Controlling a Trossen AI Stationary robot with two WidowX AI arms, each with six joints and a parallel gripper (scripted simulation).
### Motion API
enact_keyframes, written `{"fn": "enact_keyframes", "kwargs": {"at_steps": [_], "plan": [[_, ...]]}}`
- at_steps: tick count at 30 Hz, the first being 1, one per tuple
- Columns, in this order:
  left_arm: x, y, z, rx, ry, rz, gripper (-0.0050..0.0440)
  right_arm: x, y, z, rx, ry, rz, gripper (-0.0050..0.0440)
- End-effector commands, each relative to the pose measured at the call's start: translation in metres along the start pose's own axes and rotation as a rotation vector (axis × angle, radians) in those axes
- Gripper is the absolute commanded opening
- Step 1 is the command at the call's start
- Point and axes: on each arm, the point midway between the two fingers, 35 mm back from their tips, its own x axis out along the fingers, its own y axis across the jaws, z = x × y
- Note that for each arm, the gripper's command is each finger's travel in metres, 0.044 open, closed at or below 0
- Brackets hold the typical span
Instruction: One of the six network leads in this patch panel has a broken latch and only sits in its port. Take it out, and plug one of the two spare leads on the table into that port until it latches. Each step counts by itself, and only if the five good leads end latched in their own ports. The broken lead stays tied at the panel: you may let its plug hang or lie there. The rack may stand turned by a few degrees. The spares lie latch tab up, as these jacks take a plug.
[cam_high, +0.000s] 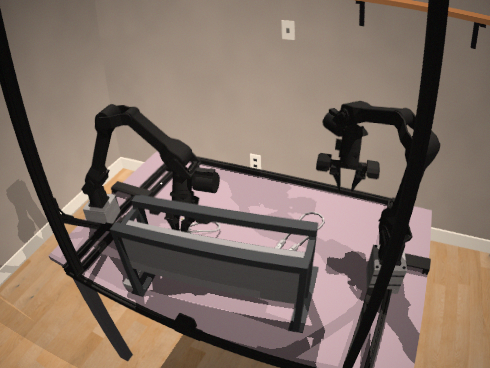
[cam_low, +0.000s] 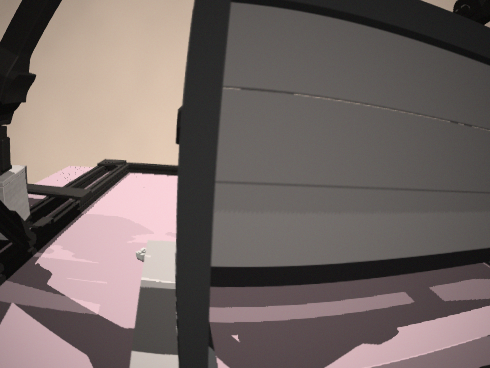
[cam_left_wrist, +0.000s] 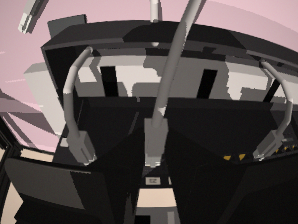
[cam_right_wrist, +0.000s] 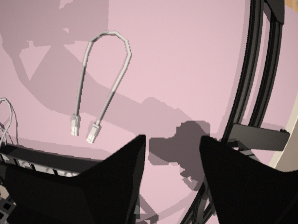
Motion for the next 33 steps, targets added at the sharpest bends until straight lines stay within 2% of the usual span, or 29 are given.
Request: {"fn": "enact_keyframes", "kwargs": {"at_steps": [1, 33], "plan": [[-0.0008, 0.0, -0.0004, -0.002, -0.001, -0.001, 0.0054, 0.0, 0.0, 0.0, 0.0, 0.0, 0.0, 0.0176], [0.0002, -0.0004, -0.0043, -0.002, -0.001, -0.001, 0.0054, 0.0, 0.0, 0.0, 0.0, 0.0, 0.0, 0.0176]]}}
